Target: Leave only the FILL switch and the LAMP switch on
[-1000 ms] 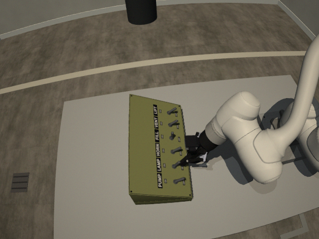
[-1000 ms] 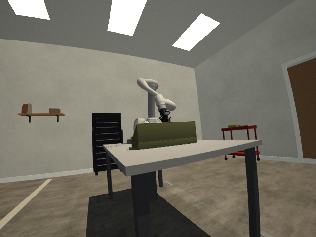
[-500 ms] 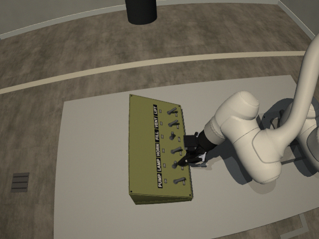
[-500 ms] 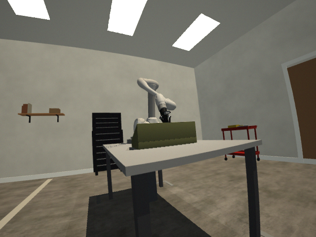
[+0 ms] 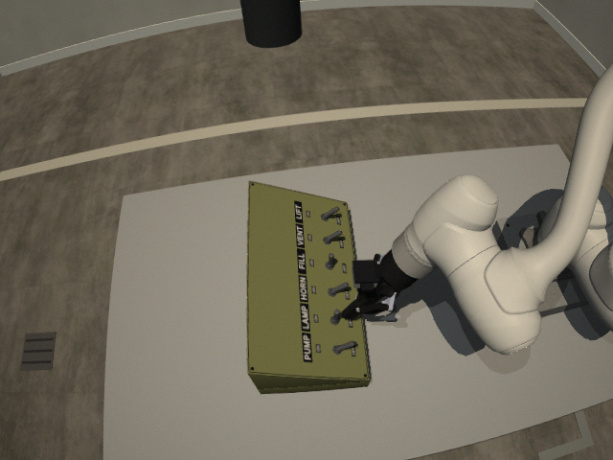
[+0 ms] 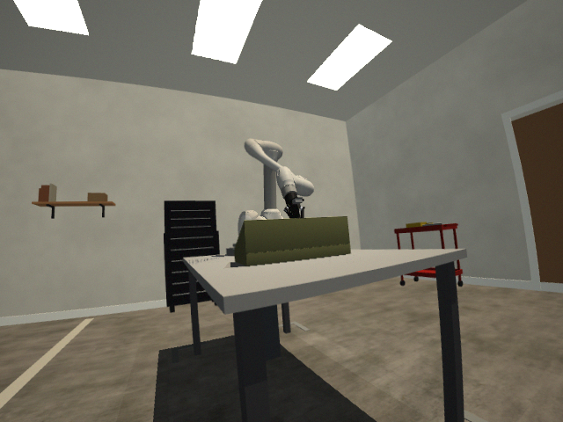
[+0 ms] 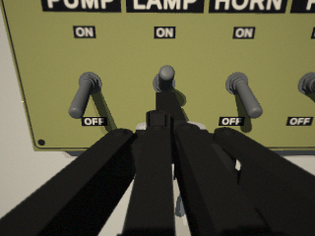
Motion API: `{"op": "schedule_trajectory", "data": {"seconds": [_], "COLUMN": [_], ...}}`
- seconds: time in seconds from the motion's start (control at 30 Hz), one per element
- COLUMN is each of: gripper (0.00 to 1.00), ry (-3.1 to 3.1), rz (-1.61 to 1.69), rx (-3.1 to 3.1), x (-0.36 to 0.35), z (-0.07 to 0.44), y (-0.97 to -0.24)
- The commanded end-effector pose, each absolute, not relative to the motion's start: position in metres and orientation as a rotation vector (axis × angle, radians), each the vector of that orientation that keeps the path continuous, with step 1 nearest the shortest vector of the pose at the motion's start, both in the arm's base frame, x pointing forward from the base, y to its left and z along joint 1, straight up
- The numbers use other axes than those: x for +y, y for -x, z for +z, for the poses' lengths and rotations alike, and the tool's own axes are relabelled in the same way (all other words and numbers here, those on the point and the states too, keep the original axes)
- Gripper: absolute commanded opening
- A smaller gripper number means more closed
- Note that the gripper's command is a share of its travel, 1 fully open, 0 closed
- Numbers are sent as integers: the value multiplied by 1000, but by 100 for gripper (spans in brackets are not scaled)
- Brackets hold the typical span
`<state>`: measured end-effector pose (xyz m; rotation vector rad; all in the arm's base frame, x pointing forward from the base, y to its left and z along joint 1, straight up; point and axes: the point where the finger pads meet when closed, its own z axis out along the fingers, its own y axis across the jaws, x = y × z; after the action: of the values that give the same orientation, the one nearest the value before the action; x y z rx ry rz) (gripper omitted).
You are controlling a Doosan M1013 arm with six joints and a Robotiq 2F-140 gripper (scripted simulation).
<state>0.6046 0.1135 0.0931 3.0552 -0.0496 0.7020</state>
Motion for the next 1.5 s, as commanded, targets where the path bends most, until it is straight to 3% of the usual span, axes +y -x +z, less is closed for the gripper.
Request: {"op": "schedule_trajectory", "data": {"seconds": [0.0, 0.77, 1.47], "gripper": [10, 10, 10], "ry": [-3055, -3057, -3057], "rz": [694, 692, 701], "rx": [-55, -48, -48], "x": [111, 114, 116], "z": [94, 93, 182], "y": [-606, -589, -551]}}
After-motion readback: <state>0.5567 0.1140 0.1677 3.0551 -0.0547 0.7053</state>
